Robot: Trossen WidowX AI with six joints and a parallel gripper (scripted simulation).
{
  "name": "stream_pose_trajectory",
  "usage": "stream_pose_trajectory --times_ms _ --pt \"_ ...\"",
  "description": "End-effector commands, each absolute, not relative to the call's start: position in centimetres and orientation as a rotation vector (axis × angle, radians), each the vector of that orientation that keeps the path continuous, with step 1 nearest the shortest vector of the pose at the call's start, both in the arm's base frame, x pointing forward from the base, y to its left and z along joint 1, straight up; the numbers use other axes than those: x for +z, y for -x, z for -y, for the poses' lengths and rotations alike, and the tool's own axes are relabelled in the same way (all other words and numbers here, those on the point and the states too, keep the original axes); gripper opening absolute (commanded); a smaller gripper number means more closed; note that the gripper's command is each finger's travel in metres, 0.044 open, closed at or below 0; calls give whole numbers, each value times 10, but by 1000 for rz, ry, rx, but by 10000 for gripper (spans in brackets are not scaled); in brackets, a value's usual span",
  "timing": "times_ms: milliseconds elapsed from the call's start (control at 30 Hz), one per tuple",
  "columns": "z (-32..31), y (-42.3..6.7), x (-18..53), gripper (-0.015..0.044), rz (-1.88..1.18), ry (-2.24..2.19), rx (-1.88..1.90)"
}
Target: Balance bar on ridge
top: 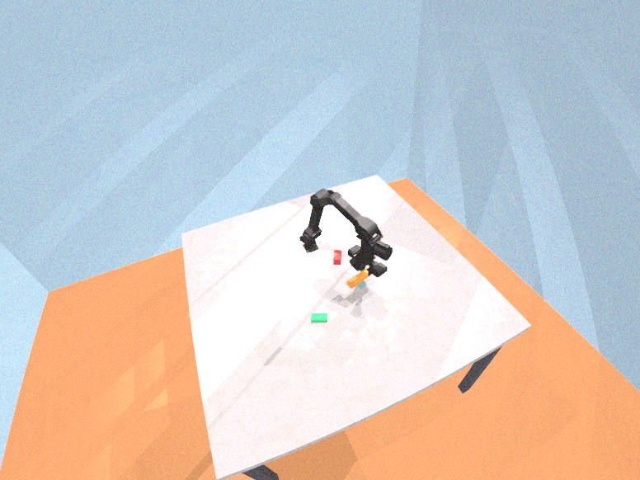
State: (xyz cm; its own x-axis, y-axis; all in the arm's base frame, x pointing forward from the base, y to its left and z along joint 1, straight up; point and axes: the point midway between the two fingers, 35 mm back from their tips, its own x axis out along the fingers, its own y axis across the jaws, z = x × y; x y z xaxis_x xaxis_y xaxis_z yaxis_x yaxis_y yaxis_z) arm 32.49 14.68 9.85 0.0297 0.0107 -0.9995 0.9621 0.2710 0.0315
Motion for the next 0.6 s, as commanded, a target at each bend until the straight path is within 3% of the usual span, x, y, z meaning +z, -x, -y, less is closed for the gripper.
stream_pose_trajectory --times_ms 0,567 --pt "-147 -325 99 170 -1309 -1024 -980" --pt "-147 -325 99 185 -1309 -1024 -980"
